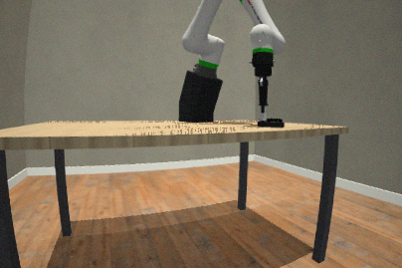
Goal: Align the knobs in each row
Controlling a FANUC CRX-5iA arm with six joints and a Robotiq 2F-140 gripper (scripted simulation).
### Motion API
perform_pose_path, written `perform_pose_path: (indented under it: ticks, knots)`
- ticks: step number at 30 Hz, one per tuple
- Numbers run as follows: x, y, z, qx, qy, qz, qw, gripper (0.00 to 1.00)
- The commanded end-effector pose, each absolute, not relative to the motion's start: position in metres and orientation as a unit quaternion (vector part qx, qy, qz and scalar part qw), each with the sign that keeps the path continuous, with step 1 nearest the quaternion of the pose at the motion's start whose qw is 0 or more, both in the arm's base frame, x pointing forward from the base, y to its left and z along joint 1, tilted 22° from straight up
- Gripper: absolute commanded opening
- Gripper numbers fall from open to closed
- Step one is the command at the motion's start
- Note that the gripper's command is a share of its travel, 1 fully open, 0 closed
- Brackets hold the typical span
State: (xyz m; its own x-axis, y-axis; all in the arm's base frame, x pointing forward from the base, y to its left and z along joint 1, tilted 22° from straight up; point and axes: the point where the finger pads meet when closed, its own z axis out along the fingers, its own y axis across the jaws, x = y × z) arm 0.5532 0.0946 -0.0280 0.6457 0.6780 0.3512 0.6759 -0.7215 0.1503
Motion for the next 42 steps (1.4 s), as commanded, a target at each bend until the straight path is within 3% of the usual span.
perform_pose_path:
  ticks: [1,42]
  knots:
    - [0.5533,0.0946,-0.0278,0.912,0.360,0.195,0.000,0.05]
    - [0.5533,0.0946,-0.0278,0.980,-0.038,0.178,-0.078,0.05]
